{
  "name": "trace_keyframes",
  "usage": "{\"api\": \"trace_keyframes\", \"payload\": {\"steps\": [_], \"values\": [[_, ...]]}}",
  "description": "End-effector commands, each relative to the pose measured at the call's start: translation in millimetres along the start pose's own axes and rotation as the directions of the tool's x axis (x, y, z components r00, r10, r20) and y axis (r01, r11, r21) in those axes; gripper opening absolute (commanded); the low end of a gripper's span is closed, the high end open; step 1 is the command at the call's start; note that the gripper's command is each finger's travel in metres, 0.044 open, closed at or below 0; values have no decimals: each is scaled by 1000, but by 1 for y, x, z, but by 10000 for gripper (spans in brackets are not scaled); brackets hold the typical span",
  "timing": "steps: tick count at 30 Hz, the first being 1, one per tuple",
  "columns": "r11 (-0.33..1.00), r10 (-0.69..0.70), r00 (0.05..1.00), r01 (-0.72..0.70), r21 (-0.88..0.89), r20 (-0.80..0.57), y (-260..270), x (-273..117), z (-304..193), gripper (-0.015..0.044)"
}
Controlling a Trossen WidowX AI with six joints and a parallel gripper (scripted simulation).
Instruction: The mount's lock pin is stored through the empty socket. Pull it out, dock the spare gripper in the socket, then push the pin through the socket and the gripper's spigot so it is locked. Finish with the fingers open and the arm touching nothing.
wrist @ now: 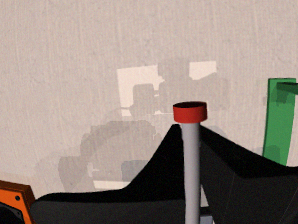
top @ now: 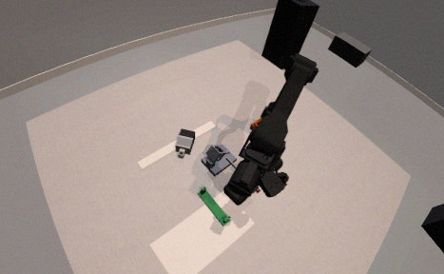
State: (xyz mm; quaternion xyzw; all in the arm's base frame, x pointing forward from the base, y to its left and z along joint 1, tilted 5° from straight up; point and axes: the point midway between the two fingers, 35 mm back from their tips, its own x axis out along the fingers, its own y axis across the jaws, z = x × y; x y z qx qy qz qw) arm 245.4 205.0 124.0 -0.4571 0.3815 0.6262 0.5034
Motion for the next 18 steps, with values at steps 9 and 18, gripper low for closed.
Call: {"api": "trace_keyframes", "payload": {"steps": [9,18], "values": [[1000,-6,1000,6,-2,1,-23,-4,13,0],[1000,-9,1000,9,5,3,-48,-8,26,0]]}}
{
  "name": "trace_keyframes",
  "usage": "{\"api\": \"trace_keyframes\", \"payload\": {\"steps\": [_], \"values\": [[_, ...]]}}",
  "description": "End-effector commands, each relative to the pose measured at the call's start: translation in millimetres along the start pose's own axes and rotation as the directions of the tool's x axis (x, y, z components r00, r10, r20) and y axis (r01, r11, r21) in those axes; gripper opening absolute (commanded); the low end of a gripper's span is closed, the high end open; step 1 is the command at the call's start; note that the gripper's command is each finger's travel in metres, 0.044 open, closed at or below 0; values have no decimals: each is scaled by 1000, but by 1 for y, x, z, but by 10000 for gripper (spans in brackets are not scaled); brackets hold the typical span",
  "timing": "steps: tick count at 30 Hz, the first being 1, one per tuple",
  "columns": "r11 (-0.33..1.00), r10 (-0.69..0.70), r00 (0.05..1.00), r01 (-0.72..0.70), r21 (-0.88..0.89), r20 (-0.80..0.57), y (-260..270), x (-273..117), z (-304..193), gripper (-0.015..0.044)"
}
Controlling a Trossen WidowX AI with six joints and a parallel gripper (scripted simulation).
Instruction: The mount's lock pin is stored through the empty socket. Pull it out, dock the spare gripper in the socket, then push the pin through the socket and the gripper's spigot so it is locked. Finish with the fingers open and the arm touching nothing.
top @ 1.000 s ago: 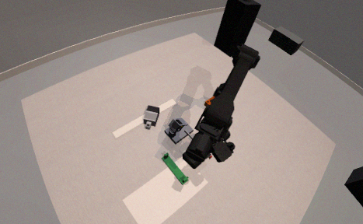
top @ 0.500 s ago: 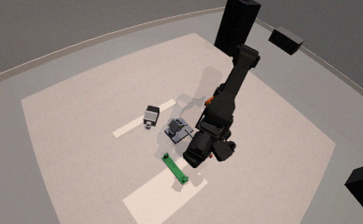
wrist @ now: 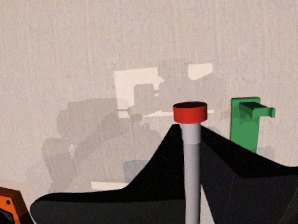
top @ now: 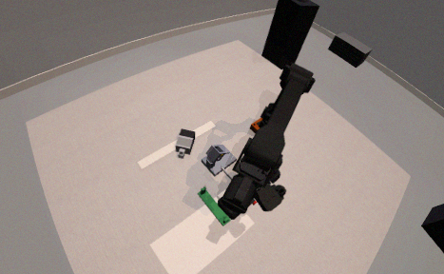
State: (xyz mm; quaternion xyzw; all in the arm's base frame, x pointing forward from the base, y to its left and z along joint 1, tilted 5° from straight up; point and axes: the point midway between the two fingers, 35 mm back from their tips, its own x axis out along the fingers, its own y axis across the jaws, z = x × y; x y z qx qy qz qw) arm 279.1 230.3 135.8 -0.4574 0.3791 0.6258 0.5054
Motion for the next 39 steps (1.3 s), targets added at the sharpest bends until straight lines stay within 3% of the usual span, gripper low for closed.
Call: {"api": "trace_keyframes", "payload": {"steps": [1,25,39], "values": [[1000,-4,1000,4,7,0,-13,-2,7,0],[1000,-9,1000,9,26,4,-69,-1,36,0],[1000,-11,1000,11,26,6,-72,14,34,0]]}}
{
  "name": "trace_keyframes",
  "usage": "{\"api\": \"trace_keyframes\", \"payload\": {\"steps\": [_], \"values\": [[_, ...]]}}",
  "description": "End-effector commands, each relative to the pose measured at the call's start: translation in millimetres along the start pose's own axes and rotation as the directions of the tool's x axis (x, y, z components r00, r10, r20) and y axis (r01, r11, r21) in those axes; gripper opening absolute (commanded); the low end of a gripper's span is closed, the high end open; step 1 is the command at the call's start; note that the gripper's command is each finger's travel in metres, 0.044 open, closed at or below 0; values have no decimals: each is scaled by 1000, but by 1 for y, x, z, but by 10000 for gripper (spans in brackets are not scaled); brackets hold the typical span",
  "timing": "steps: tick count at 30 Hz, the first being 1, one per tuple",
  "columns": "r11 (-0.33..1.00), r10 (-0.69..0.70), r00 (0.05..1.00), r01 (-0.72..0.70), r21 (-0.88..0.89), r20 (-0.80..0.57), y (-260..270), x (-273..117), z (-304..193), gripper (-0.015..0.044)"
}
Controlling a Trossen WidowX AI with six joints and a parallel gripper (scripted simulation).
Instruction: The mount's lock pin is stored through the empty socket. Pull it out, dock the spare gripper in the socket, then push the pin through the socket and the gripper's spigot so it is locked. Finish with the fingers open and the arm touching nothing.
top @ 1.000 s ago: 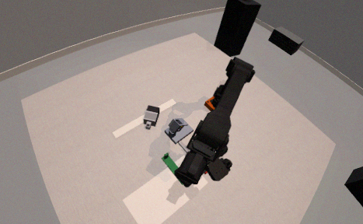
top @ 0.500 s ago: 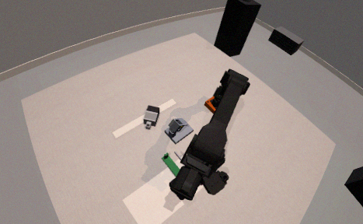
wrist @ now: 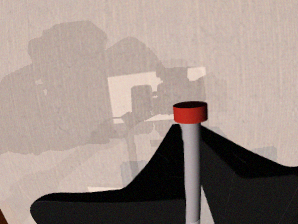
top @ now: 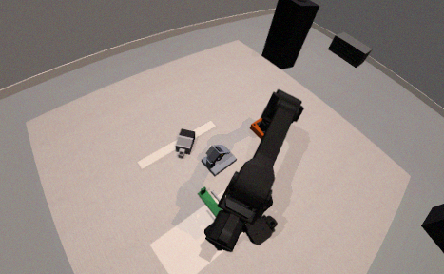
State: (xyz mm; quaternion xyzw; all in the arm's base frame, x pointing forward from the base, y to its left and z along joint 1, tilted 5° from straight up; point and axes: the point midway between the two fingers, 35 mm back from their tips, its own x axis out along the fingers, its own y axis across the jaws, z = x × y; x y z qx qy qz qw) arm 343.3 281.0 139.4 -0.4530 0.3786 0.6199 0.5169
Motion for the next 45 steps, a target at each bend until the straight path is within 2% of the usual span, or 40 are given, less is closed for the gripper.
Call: {"api": "trace_keyframes", "payload": {"steps": [1,34,45], "values": [[1000,4,1000,-4,6,-2,1,9,-3,0],[1000,-31,999,31,-2,15,-3,58,-13,0],[999,-33,999,33,-2,16,-3,59,-14,0]]}}
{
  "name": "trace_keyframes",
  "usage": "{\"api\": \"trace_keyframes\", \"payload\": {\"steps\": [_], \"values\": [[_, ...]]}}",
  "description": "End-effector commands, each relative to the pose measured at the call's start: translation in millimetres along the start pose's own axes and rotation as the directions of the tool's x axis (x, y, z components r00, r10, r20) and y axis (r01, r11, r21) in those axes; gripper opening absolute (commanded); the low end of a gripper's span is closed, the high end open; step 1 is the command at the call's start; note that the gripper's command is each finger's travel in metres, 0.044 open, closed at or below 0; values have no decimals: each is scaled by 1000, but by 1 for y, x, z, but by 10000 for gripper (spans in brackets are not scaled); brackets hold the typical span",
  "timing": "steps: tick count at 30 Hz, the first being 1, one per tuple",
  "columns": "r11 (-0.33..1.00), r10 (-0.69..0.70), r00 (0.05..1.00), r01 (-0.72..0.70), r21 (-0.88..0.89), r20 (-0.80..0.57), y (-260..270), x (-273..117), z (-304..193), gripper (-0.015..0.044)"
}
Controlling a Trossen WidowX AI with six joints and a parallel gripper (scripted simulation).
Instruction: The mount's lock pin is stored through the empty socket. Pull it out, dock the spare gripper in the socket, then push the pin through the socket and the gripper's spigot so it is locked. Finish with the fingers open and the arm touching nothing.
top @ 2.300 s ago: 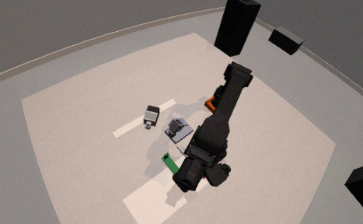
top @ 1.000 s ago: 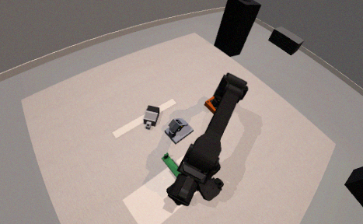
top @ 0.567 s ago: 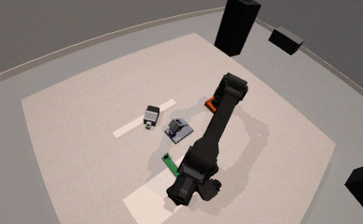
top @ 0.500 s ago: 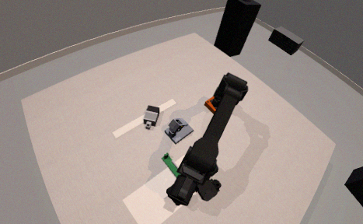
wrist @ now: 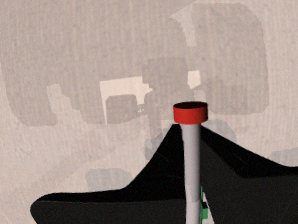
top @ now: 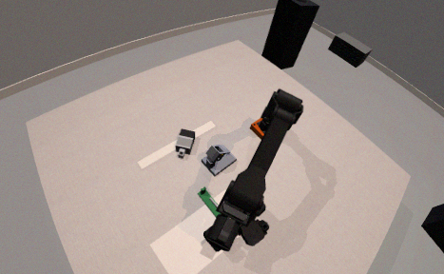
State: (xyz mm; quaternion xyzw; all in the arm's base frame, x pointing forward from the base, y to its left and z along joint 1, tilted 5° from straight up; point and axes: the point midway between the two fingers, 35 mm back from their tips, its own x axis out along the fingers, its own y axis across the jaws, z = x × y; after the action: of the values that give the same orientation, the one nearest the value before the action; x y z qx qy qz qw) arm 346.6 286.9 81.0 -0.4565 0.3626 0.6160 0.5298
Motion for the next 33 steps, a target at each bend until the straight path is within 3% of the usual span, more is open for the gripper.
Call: {"api": "trace_keyframes", "payload": {"steps": [1,15,23,33], "values": [[1000,5,1000,-5,6,-3,1,2,-1,0],[1000,5,1000,-5,6,-3,1,2,-1,0],[1000,3,1000,-3,1,-1,1,1,-1,200],[1000,11,1000,-11,4,-5,3,-13,2,200]]}}
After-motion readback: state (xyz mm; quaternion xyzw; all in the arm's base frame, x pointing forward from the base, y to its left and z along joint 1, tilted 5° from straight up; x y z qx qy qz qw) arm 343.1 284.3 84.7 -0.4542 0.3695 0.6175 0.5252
